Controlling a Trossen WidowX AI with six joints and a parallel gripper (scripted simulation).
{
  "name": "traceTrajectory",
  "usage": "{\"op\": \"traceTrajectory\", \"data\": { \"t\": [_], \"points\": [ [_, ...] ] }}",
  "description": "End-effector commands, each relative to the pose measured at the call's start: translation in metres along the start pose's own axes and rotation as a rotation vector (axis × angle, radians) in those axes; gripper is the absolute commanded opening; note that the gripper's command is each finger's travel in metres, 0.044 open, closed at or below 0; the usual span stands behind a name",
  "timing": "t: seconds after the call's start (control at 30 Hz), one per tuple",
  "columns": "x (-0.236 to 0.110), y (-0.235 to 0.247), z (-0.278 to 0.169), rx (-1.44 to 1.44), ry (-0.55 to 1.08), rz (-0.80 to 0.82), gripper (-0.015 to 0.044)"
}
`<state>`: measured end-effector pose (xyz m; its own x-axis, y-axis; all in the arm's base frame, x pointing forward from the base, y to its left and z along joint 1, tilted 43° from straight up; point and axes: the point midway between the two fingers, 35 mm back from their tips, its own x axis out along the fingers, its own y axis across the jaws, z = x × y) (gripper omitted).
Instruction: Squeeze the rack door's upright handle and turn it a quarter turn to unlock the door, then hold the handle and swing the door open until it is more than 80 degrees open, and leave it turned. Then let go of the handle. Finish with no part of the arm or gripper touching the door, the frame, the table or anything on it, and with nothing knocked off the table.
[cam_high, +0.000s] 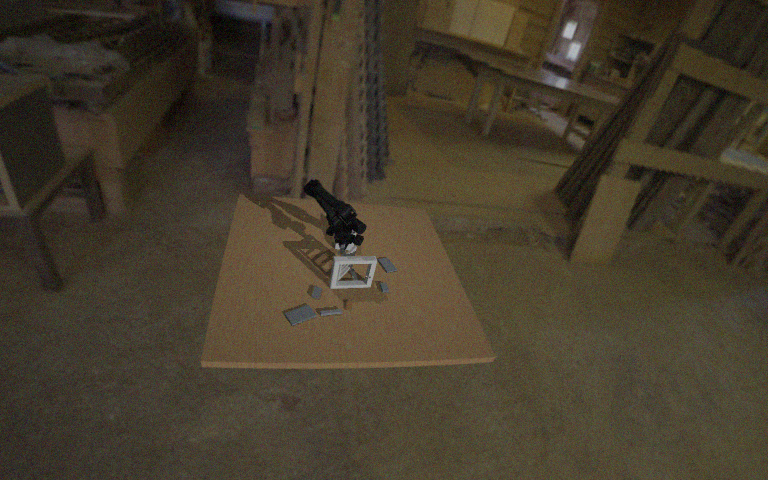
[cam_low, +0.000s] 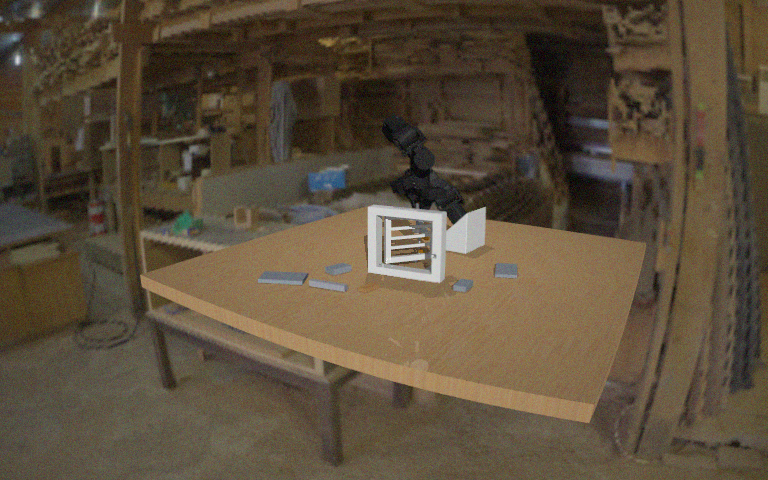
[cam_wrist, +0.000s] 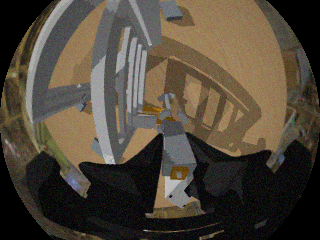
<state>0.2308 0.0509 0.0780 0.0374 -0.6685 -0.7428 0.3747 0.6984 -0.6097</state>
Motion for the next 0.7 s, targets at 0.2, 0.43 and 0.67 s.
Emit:
{"op": "traceTrajectory", "data": {
  "t": [0.2,0.43,0.67],
  "points": [
    [0.0,-0.022,0.007,-0.178,-0.006,-0.002,0.0011],
    [0.0,-0.036,0.013,-0.283,-0.006,-0.002,0.0011],
    [0.0,-0.048,0.02,-0.388,-0.006,-0.003,0.0011]
  ]
}}
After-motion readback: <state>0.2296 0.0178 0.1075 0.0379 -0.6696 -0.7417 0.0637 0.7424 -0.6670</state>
